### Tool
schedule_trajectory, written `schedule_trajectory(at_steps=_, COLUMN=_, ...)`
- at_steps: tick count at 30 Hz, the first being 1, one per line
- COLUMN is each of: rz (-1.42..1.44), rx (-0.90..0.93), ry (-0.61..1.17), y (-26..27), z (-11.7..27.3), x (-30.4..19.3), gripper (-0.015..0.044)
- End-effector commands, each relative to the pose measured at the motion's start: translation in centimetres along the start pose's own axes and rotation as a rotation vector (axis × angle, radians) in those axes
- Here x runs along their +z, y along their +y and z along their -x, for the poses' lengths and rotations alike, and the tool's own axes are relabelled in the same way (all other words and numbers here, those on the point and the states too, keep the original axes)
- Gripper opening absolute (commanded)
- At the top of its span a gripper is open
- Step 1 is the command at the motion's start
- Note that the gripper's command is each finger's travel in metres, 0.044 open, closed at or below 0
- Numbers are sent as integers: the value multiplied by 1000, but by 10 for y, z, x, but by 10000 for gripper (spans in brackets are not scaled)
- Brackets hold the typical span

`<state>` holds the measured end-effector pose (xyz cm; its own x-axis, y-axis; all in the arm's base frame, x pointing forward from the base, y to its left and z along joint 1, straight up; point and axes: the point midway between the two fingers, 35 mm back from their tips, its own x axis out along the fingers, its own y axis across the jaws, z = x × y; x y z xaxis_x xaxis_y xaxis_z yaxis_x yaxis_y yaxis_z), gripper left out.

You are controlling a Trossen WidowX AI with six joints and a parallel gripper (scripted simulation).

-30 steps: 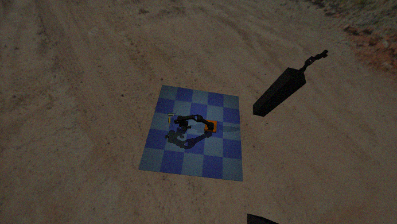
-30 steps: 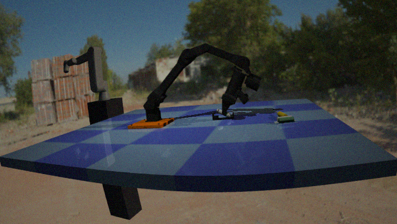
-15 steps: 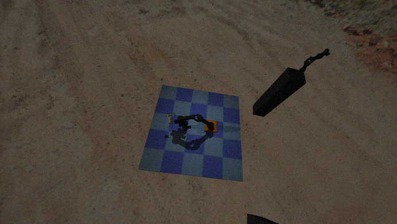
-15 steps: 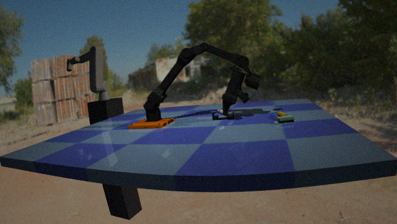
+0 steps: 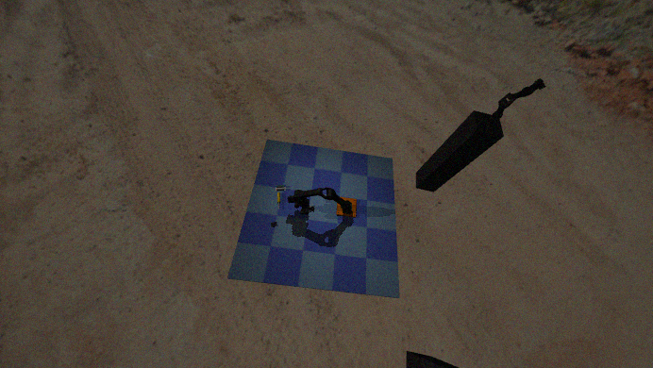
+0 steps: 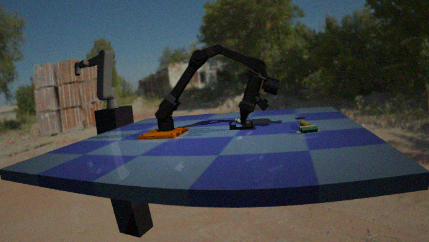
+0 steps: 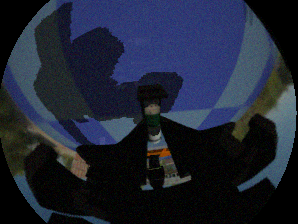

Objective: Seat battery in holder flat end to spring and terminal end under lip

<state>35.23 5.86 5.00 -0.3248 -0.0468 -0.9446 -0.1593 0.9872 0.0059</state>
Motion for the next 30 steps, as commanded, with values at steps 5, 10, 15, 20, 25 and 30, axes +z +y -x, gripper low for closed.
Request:
schedule_trajectory(at_steps=5, rz=0, rx=0, ry=-50, y=0, z=0, x=3, gripper=59)
schedule_trajectory(at_steps=10, rz=0, rx=0, ry=-71, y=0, z=-1, x=2, gripper=59)
schedule_trajectory(at_steps=15, rz=0, rx=0, ry=-92, y=0, z=-2, x=2, gripper=59)
schedule_trajectory(at_steps=20, rz=0, rx=0, ry=-112, y=0, z=-3, x=2, gripper=59)
schedule_trajectory(at_steps=25, rz=0, rx=0, ry=-133, y=0, z=-3, x=1, gripper=59)
schedule_trajectory(at_steps=30, rz=1, rx=0, ry=-154, y=0, z=-4, x=1, gripper=59)
